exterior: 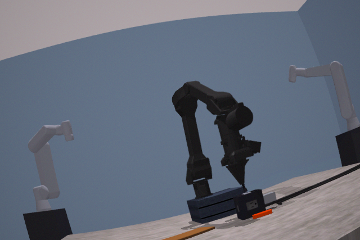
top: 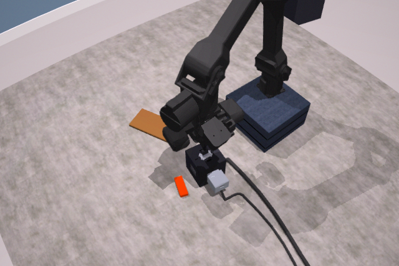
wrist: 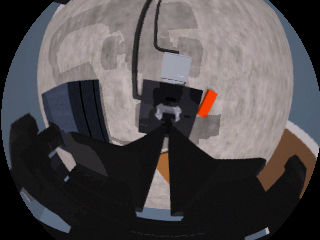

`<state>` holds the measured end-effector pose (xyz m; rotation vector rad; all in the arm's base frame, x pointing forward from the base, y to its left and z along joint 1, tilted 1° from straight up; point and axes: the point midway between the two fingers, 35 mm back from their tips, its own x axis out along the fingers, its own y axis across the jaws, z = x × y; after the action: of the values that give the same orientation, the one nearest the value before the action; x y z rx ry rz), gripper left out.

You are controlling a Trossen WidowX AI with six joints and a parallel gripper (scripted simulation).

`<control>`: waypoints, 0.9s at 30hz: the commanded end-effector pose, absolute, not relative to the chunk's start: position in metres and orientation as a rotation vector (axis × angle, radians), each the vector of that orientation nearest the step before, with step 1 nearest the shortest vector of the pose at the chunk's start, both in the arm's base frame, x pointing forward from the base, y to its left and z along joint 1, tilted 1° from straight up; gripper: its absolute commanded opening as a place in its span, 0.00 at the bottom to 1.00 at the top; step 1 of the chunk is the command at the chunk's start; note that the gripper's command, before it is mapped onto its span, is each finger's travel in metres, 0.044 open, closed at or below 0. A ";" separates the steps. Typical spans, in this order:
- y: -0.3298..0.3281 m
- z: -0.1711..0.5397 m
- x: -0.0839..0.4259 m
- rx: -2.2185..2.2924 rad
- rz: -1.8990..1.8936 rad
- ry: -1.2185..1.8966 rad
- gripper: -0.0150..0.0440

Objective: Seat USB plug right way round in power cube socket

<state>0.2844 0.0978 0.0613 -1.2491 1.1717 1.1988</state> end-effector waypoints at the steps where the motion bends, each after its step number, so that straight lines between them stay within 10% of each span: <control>1: 0.098 0.065 0.285 -1.249 1.197 1.170 0.25; 27: 0.098 0.082 0.284 -1.249 1.197 1.169 0.25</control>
<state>0.2821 0.0972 0.0776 -1.2481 1.1777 1.2029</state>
